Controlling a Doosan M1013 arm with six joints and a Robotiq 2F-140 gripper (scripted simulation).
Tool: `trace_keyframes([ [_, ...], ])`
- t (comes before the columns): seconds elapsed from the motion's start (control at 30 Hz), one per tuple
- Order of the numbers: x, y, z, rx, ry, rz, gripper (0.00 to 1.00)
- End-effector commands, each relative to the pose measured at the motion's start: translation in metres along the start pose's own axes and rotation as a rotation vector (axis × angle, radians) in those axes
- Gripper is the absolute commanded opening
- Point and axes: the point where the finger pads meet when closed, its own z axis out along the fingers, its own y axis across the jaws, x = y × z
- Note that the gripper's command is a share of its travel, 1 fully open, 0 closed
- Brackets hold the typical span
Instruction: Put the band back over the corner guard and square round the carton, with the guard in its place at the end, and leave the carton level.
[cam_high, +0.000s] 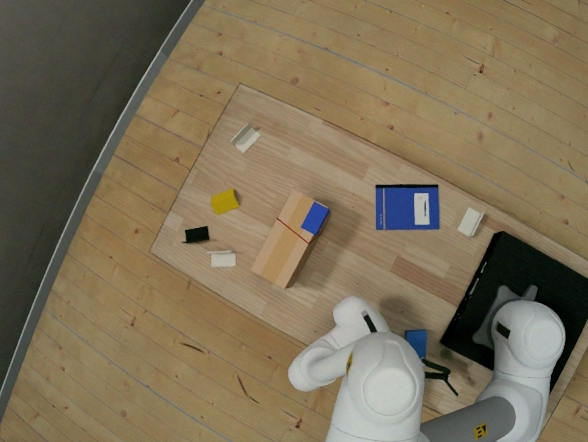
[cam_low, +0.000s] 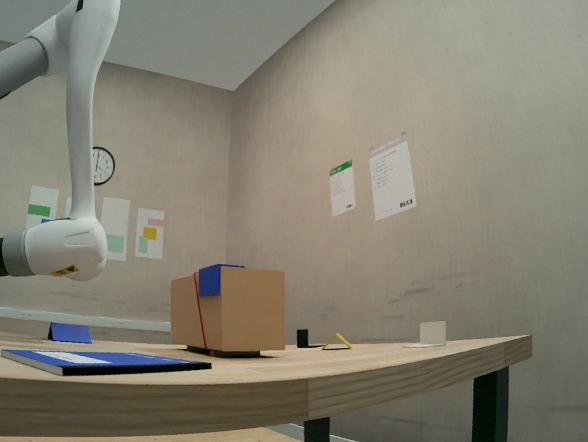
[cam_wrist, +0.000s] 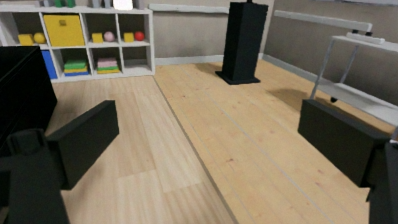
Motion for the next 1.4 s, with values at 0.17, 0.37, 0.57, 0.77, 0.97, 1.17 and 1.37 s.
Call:
trace_keyframes([
  [0.17,0.0,0.0,0.0,0.0,0.0,-0.001,1.0],
  [0.37,0.0,0.0,0.0,0.0,0.0,-0.001,1.0],
  [0.57,0.0,0.0,0.0,0.0,0.0,-0.001,1.0],
  [0.77,0.003,0.0,-0.003,0.019,-0.006,0.003,1.0],
  [0.97,0.013,-0.004,-0.012,0.074,-0.032,0.026,1.0],
  [1.17,0.025,-0.008,-0.023,0.141,-0.073,0.059,1.0],
  [1.37,0.052,-0.018,-0.051,0.276,-0.19,0.141,1.0],
])
